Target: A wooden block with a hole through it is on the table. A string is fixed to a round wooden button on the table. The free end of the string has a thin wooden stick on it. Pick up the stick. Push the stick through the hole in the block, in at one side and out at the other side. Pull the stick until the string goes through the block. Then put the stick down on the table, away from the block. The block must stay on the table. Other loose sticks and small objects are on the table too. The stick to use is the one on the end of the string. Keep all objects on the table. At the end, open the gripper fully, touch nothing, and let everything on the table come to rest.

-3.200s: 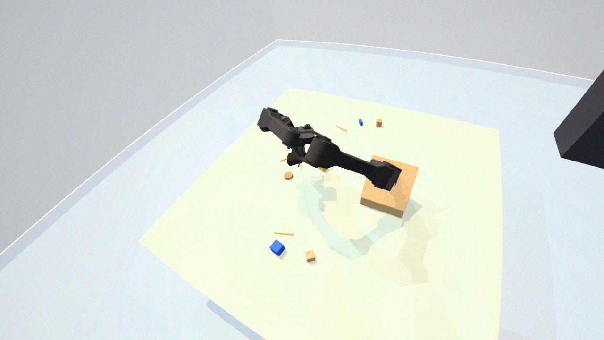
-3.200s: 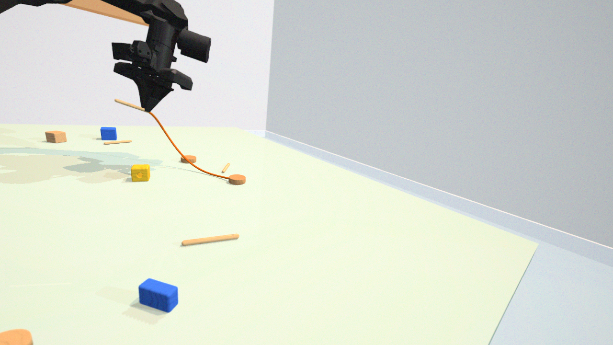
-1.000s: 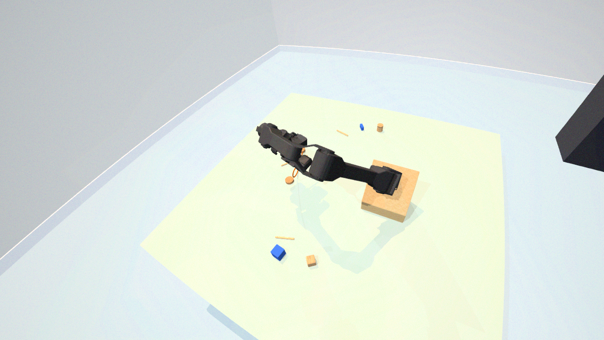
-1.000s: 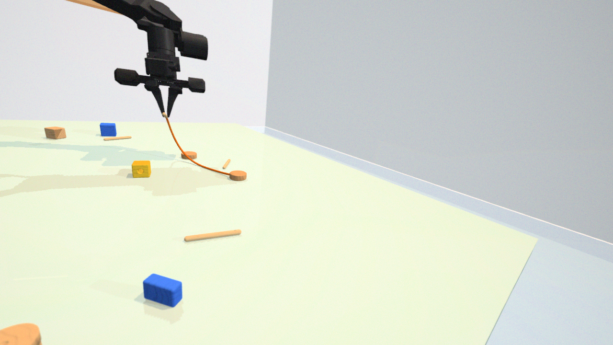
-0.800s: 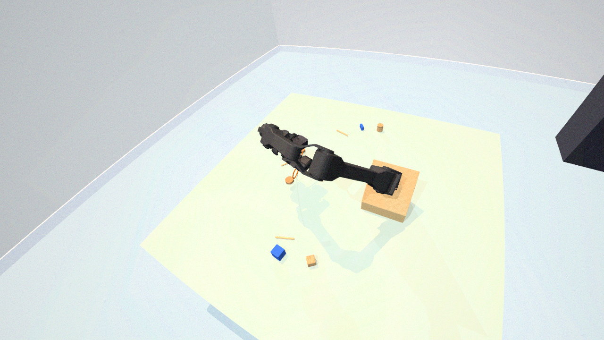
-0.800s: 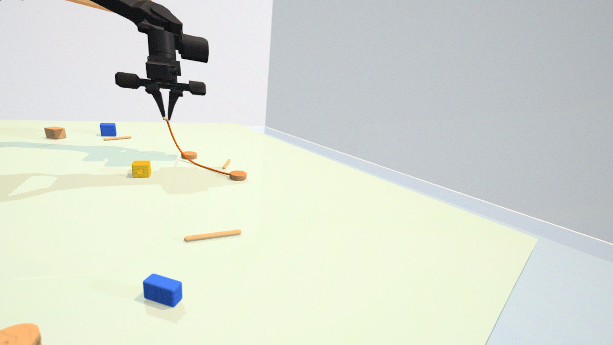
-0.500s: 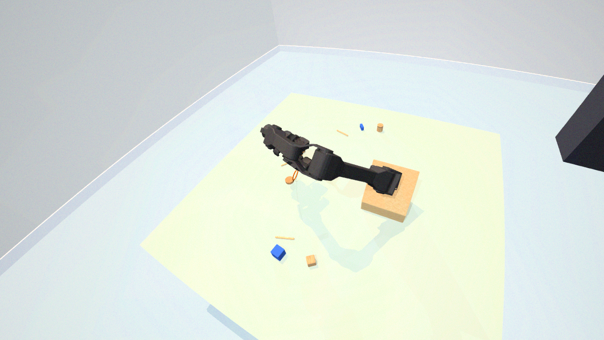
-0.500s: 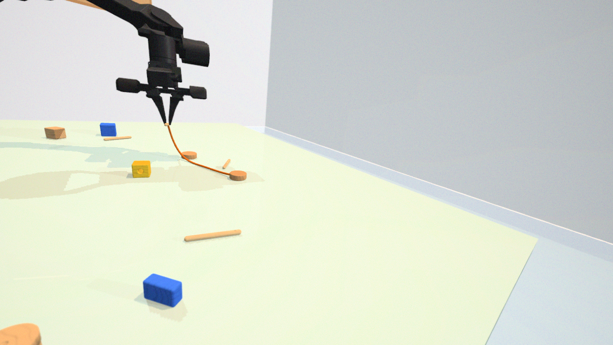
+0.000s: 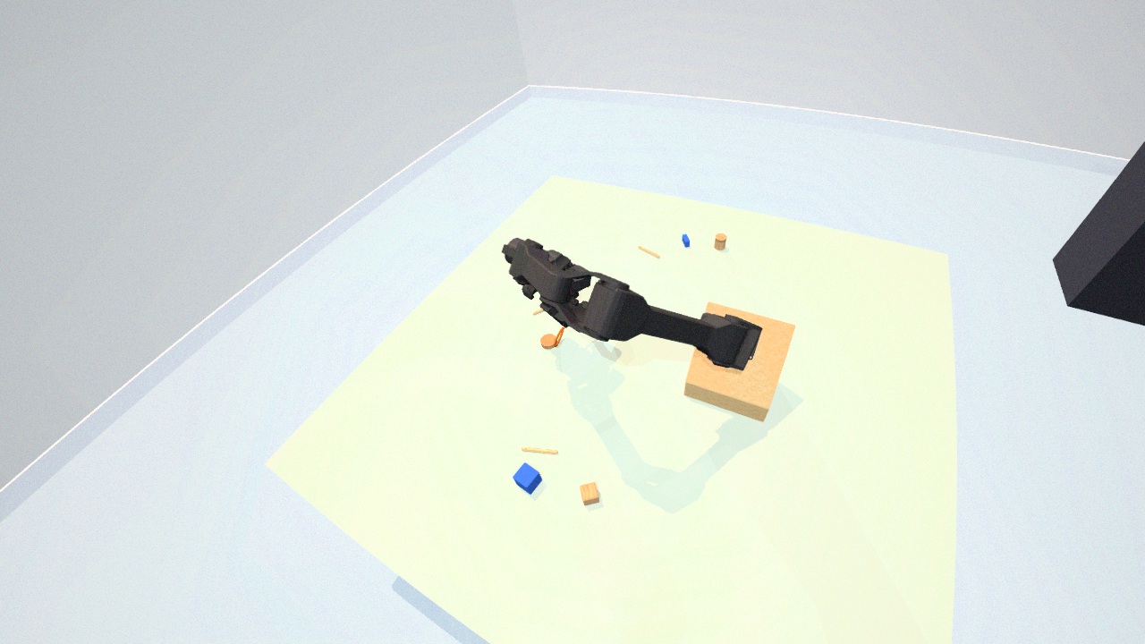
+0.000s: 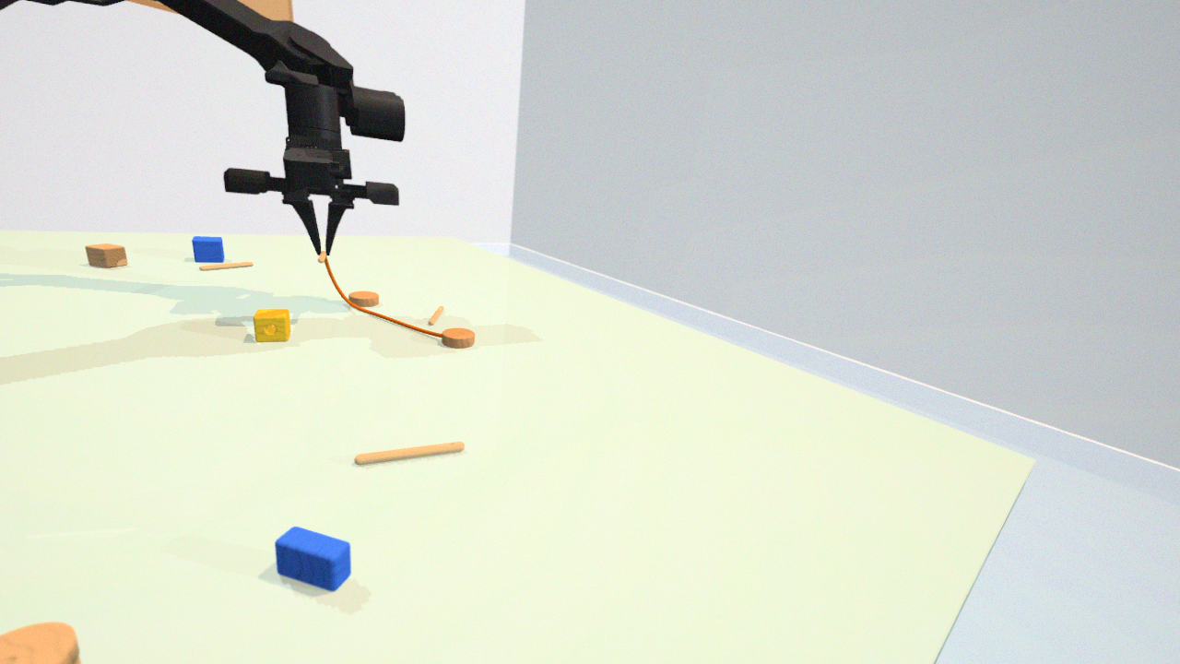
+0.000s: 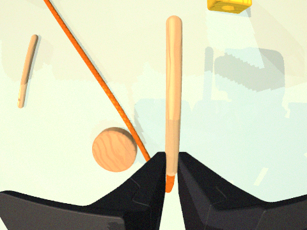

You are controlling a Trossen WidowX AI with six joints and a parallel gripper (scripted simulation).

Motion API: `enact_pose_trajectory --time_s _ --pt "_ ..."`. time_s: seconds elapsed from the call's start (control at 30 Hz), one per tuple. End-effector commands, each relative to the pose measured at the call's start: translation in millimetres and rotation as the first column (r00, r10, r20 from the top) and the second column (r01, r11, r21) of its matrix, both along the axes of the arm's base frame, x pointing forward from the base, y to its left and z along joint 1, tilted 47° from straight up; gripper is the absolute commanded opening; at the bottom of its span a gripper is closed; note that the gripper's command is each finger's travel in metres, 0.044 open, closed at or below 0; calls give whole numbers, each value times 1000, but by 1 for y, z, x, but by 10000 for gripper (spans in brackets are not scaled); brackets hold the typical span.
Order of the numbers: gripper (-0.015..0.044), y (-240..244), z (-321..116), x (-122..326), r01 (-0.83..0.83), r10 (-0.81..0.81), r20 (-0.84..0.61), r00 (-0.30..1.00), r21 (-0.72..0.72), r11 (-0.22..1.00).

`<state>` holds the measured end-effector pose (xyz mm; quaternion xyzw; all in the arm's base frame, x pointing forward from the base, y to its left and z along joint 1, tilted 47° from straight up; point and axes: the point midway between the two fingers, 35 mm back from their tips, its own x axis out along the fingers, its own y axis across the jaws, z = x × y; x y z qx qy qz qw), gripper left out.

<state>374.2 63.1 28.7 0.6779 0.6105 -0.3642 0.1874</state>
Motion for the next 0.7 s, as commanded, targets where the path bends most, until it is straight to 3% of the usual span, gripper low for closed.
enact_pose_trajectory --time_s 0.0,0.67 --pt "0 3 -5 -2 7 -7 -5 1000 23 1000" --pt "0 15 -9 -1 13 -14 6 1000 73 997"
